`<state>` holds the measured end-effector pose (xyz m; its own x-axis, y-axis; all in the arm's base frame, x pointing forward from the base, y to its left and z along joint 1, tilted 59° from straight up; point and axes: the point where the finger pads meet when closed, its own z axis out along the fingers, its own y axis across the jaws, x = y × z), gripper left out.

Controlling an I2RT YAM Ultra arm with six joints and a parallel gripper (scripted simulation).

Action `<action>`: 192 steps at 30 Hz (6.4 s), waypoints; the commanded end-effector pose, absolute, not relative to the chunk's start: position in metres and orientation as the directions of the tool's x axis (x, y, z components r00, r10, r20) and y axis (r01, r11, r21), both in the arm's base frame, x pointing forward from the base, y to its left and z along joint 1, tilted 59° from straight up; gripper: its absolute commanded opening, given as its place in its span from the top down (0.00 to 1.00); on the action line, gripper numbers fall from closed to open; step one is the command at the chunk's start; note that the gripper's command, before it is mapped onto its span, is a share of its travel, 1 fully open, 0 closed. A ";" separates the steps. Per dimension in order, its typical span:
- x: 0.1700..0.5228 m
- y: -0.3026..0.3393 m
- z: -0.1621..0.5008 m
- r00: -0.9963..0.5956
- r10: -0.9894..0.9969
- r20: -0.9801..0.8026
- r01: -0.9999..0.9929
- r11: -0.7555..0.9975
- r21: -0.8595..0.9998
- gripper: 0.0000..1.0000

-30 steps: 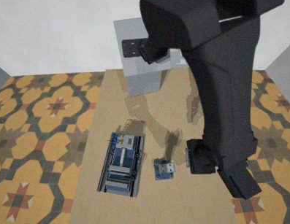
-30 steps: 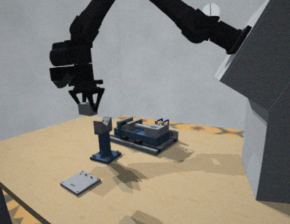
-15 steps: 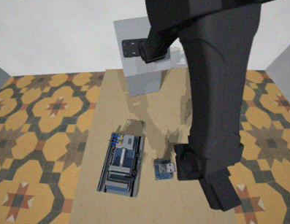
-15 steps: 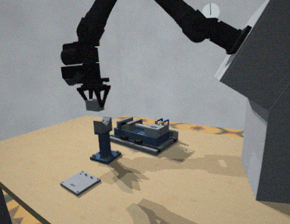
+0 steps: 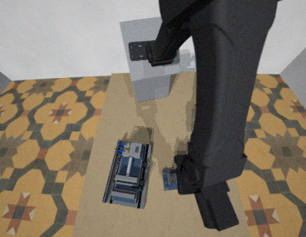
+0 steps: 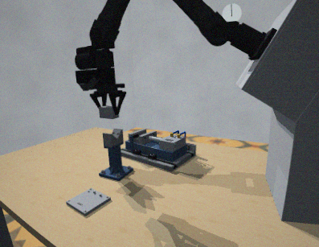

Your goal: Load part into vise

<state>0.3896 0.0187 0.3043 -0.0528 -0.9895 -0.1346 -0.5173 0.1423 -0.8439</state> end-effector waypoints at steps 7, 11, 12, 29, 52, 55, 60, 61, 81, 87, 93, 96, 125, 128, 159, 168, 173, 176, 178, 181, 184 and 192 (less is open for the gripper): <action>0.381 0.012 0.308 -0.011 -0.992 -0.123 -0.507 0.112 -0.855 1.00; 0.380 0.009 0.309 -0.010 -0.993 -0.121 -0.505 0.109 -0.856 1.00; 0.380 0.008 0.309 -0.009 -0.993 -0.120 -0.505 0.108 -0.856 1.00; 0.380 0.007 0.310 -0.008 -0.993 -0.119 -0.503 0.107 -0.858 1.00; 0.380 0.007 0.310 -0.008 -0.993 -0.119 -0.503 0.107 -0.858 1.00; 0.380 0.007 0.310 -0.008 -0.993 -0.119 -0.503 0.107 -0.858 1.00; 0.380 0.007 0.310 -0.008 -0.993 -0.119 -0.503 0.107 -0.858 1.00; 0.380 0.007 0.310 -0.009 -0.993 -0.119 -0.503 0.107 -0.858 1.00; 0.383 0.012 0.323 -0.031 -0.994 -0.108 -0.487 0.109 -0.866 1.00; 0.386 0.012 0.317 -0.048 -0.994 -0.097 -0.503 0.108 -0.858 1.00; 0.385 0.012 0.319 -0.077 -0.994 -0.081 -0.498 0.109 -0.860 1.00; 0.388 0.012 0.313 -0.096 -0.993 -0.068 -0.511 0.108 -0.853 1.00; 0.388 0.013 0.313 -0.303 -0.951 0.062 -0.510 0.107 -0.854 1.00; 0.388 0.013 0.313 -0.332 -0.940 0.080 -0.509 0.107 -0.854 1.00; 0.388 0.014 0.313 -0.557 -0.797 0.234 -0.508 0.104 -0.855 1.00; 0.388 0.014 0.313 -0.591 -0.764 0.258 -0.508 0.104 -0.855 1.00; 0.387 0.014 0.314 -0.599 -0.758 0.259 -0.504 0.105 -0.857 1.00; 0.388 0.014 0.313 -0.603 -0.752 0.267 -0.508 0.103 -0.855 1.00; 0.388 0.014 0.313 -0.605 -0.749 0.269 -0.508 0.103 -0.855 1.00; 0.387 0.013 0.315 -0.610 -0.747 0.265 -0.502 0.105 -0.858 1.00; 0.387 0.014 0.314 -0.610 -0.745 0.269 -0.505 0.104 -0.857 1.00; 0.387 0.013 0.315 -0.612 -0.745 0.266 -0.502 0.105 -0.859 1.00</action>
